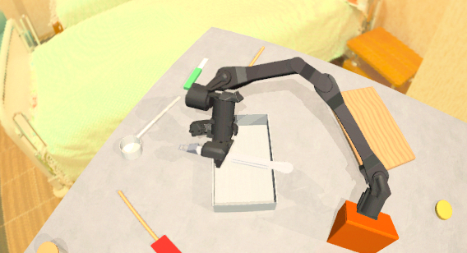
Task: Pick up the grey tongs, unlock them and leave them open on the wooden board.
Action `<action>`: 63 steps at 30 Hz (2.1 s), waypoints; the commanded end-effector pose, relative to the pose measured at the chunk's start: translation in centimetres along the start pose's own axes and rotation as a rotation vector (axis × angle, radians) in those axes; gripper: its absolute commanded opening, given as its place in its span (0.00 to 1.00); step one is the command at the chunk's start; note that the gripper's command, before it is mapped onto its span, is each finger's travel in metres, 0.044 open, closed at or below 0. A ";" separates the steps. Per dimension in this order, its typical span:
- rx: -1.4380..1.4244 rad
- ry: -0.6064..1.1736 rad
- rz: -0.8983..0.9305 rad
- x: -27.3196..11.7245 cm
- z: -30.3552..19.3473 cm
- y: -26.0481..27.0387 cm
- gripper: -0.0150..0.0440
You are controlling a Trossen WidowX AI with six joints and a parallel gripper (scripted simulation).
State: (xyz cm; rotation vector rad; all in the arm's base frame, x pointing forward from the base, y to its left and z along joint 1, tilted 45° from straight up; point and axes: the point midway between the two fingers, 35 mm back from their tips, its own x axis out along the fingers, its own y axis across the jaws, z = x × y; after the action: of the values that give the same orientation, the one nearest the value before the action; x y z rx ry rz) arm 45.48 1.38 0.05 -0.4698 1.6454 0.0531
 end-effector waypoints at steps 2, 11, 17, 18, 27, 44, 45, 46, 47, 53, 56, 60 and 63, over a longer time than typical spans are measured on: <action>0.000 -0.003 -0.001 -0.1 0.1 0.0 0.10; -0.004 -0.001 0.001 -5.6 0.1 3.3 0.00; -0.005 0.000 0.001 -6.7 0.0 3.9 0.00; -0.005 0.000 0.001 -6.7 0.0 3.9 0.00; -0.004 0.004 -0.027 -6.5 -0.1 3.9 0.00; -0.006 0.000 -0.513 -6.2 -1.0 3.8 0.00; -0.006 -0.001 -0.518 -6.2 -1.0 3.8 0.00; -0.006 -0.001 -0.518 -6.2 -1.0 3.8 0.00; -0.006 -0.001 -0.518 -6.2 -1.0 3.8 0.00; -0.006 -0.001 -0.518 -6.2 -1.0 3.8 0.00; 0.006 0.004 -0.507 -6.5 -1.2 3.1 0.00; 0.045 -0.007 -0.504 -8.0 -2.1 1.6 0.00; 0.081 -0.017 -0.502 -9.3 -3.1 0.2 0.00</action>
State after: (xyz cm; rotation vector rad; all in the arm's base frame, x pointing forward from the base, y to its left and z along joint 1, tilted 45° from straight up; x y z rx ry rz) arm 43.38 4.10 7.18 -0.8388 1.4895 -0.3542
